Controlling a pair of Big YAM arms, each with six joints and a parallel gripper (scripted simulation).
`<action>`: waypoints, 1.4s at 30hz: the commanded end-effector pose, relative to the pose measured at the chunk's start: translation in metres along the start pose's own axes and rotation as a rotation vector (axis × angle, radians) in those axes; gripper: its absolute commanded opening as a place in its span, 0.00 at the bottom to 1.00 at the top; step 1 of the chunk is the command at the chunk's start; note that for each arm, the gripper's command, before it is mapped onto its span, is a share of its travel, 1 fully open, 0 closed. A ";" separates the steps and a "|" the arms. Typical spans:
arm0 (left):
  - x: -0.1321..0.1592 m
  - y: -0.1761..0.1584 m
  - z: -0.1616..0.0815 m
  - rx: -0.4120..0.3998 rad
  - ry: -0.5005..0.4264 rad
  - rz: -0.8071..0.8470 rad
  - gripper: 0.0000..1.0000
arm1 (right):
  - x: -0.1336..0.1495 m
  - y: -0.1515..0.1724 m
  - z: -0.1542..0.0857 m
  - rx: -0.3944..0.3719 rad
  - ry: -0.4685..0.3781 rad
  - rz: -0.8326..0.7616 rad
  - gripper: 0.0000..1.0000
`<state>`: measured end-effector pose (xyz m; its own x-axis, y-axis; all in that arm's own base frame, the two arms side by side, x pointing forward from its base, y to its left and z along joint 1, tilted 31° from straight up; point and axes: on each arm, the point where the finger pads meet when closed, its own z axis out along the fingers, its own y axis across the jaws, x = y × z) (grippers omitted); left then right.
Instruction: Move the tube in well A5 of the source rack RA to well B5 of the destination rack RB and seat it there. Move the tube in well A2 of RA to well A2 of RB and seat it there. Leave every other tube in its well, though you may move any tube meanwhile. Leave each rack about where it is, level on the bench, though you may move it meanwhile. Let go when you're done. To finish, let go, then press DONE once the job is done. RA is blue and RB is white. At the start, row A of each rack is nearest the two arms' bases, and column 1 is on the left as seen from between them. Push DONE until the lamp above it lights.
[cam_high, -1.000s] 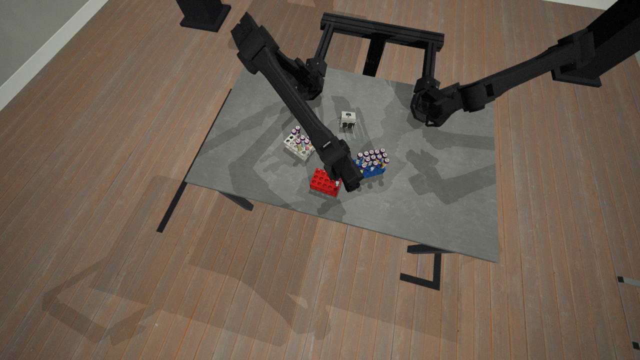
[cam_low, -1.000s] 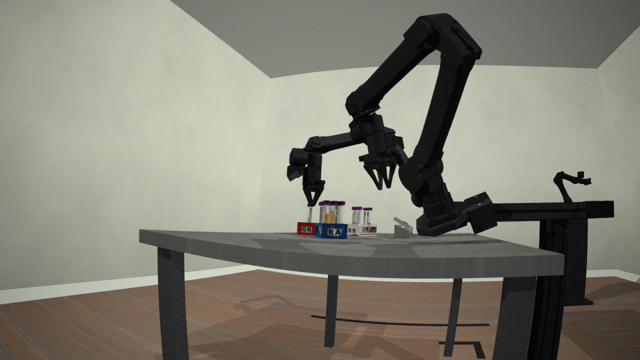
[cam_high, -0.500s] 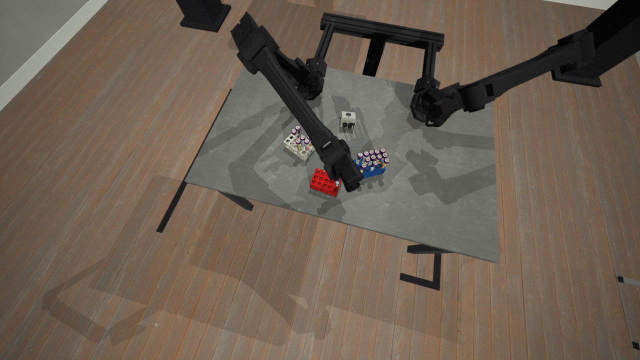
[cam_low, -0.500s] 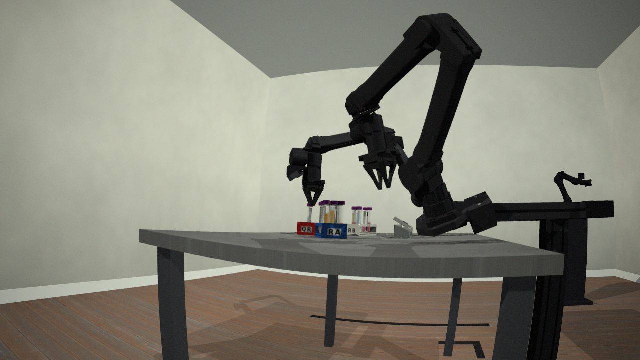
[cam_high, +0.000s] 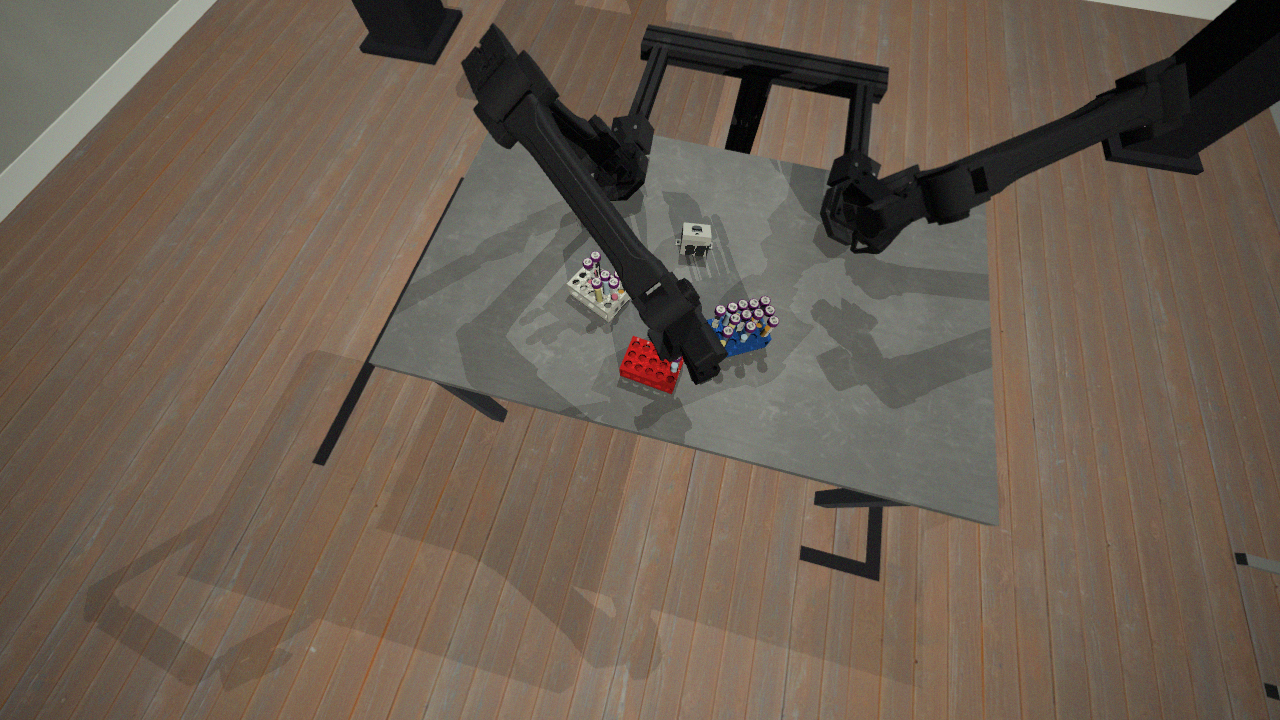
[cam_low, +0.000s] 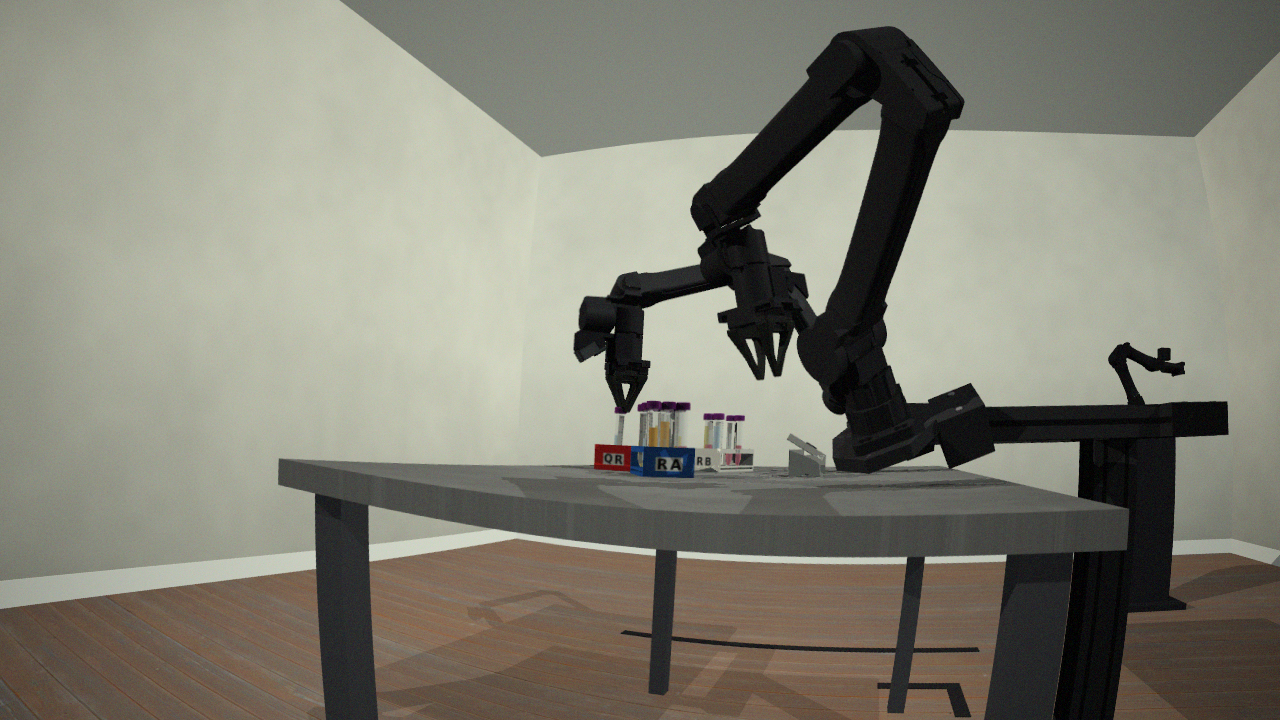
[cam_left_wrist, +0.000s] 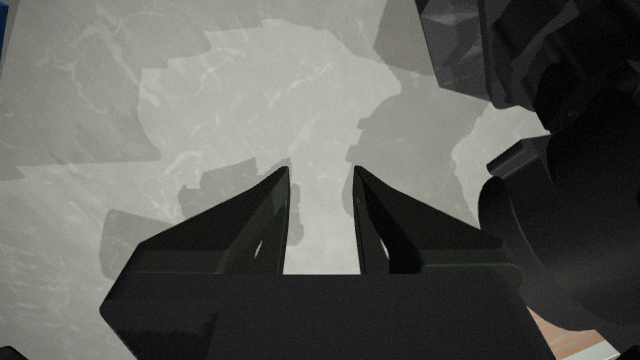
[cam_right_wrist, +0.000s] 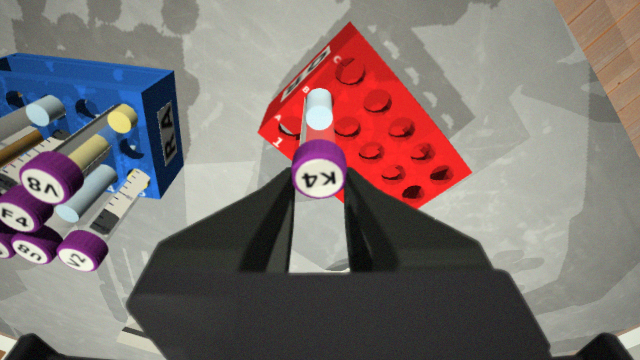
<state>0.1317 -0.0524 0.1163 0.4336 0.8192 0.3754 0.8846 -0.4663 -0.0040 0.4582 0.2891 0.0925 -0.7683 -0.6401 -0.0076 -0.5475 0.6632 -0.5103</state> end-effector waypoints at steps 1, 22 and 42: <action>0.001 0.008 -0.010 -0.024 -0.009 -0.009 0.30 | 0.004 -0.001 0.016 0.003 0.026 -0.009 0.24; 0.001 0.008 -0.010 -0.024 -0.009 -0.009 0.30 | 0.004 0.000 0.016 0.003 0.026 -0.010 0.30; 0.001 0.008 -0.010 -0.024 -0.009 -0.009 0.30 | 0.004 0.000 0.016 0.003 0.026 -0.010 0.30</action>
<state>0.1317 -0.0524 0.1163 0.4336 0.8192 0.3754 0.8846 -0.4663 -0.0040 0.4581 0.2888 0.0914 -0.7685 -0.6398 -0.0054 -0.5481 0.6626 -0.5104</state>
